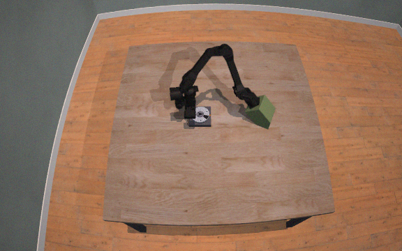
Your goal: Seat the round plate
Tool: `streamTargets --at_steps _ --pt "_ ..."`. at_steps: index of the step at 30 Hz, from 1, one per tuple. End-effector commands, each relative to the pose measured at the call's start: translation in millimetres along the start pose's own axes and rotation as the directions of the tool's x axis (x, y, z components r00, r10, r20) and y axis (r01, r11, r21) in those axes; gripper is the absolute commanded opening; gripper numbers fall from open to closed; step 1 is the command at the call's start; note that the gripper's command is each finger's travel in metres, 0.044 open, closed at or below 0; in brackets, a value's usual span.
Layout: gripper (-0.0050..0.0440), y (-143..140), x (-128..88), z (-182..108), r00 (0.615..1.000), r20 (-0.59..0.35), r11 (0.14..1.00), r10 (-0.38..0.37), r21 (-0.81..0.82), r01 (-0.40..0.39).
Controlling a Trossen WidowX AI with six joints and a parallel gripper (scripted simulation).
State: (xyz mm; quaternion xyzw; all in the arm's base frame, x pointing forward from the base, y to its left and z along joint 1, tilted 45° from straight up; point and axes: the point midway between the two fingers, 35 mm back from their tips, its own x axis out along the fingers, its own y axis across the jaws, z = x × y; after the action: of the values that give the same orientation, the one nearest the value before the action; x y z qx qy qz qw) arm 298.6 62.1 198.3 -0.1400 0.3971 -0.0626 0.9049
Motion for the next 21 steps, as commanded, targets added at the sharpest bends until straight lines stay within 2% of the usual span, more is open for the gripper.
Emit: streamTargets --at_steps 1,21 --pt "-0.0050 -6.9 -1.3 -2.5 1.000 0.005 1.000 -0.010 0.004 0.010" --pt "-0.0050 -17.8 -1.6 -8.4 1.000 0.006 1.000 -0.009 0.004 0.009"
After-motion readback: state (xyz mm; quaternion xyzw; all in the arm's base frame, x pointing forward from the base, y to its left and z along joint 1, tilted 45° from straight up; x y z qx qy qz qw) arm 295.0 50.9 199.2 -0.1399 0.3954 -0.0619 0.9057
